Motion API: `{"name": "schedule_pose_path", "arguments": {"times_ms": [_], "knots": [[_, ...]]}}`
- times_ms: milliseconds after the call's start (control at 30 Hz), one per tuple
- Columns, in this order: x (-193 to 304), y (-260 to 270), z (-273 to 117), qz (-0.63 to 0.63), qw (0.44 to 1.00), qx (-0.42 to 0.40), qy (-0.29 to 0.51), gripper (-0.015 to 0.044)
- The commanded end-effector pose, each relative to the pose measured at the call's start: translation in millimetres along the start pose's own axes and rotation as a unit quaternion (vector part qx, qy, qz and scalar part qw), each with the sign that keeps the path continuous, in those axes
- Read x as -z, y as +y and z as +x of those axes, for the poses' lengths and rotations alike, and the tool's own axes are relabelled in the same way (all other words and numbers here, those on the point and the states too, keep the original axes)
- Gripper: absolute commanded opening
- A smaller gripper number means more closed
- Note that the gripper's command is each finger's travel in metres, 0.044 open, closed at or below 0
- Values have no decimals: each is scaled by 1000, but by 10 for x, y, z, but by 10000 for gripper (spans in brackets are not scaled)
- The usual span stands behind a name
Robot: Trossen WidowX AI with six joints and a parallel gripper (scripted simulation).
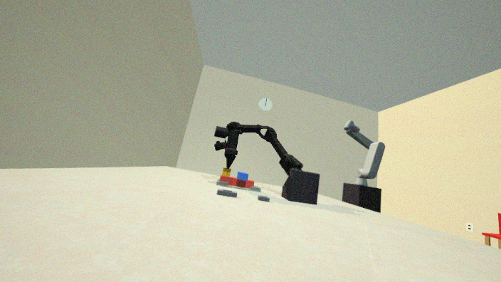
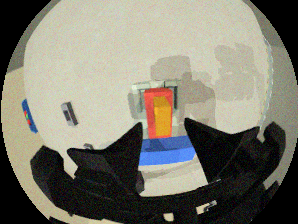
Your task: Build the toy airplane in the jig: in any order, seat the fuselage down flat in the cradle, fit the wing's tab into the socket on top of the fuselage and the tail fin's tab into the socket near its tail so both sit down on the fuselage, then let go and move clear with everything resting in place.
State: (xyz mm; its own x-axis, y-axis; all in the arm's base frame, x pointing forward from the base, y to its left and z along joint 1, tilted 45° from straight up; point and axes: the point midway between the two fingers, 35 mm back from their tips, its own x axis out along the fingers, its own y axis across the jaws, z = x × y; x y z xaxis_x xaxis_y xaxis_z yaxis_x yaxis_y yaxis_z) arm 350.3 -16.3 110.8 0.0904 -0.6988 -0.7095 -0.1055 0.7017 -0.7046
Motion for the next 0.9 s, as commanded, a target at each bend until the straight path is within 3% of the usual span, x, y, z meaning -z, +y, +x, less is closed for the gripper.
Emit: {"name": "schedule_pose_path", "arguments": {"times_ms": [0, 867], "knots": [[-13, 19, -541, 1, 1000, -2, -10, 260], [-24, 6, -642, 1, 1000, -1, -10, 260]]}}
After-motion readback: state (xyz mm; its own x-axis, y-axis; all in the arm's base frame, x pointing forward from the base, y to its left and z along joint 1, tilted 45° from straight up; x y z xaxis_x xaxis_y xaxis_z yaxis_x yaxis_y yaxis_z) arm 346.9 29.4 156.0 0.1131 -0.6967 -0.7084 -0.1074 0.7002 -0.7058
